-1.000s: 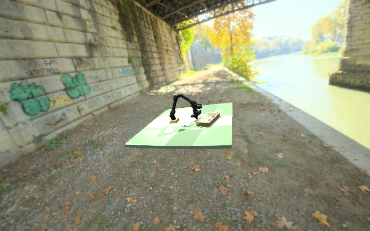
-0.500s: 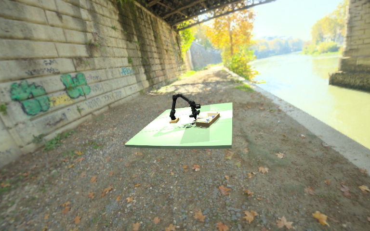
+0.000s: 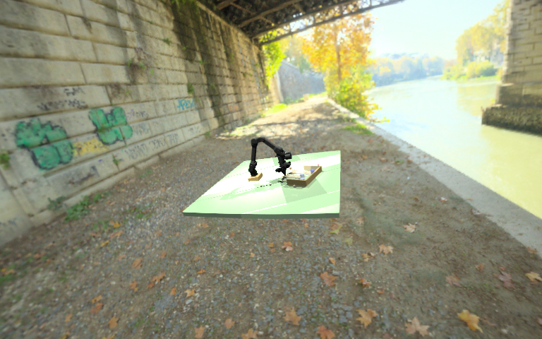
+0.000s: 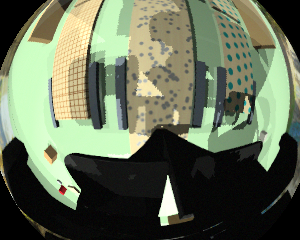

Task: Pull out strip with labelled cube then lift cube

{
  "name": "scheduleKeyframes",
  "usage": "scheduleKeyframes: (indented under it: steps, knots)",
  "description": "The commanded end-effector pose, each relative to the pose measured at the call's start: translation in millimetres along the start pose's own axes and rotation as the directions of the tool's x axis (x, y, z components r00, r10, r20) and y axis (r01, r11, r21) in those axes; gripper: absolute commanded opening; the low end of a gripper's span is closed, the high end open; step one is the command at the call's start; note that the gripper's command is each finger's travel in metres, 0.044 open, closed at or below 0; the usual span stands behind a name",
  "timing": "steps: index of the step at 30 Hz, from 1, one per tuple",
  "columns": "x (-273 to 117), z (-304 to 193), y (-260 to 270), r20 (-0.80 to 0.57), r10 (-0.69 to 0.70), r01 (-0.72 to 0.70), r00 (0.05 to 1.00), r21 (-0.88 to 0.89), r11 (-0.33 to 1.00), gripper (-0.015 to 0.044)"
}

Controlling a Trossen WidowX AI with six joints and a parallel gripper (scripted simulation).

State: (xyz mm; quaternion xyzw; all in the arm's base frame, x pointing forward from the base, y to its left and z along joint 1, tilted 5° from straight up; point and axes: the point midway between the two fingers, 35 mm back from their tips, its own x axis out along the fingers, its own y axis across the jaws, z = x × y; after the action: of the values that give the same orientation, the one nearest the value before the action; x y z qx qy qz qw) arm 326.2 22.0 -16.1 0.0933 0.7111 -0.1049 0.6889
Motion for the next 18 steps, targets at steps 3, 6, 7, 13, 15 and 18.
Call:
scheduleKeyframes:
  steps: [3,6,7,13,15,18]
  knots:
    - [5,-16,-1,-0.024,-0.001,0.001,1.000,0.004,1.000,0.0000]
    - [5,-20,-1,-0.025,-0.001,0.001,1.000,0.004,1.000,0.0000]
    - [5,-22,-1,-0.025,-0.001,0.001,1.000,0.004,1.000,0.0000]
    - [5,-31,-1,-0.026,-0.001,0.001,1.000,0.004,1.000,0.0000]
    - [5,-34,-1,-0.026,-0.001,0.001,1.000,0.004,1.000,0.0000]
    - [5,-38,-1,-0.026,-0.001,0.001,1.000,0.004,1.000,0.0000]
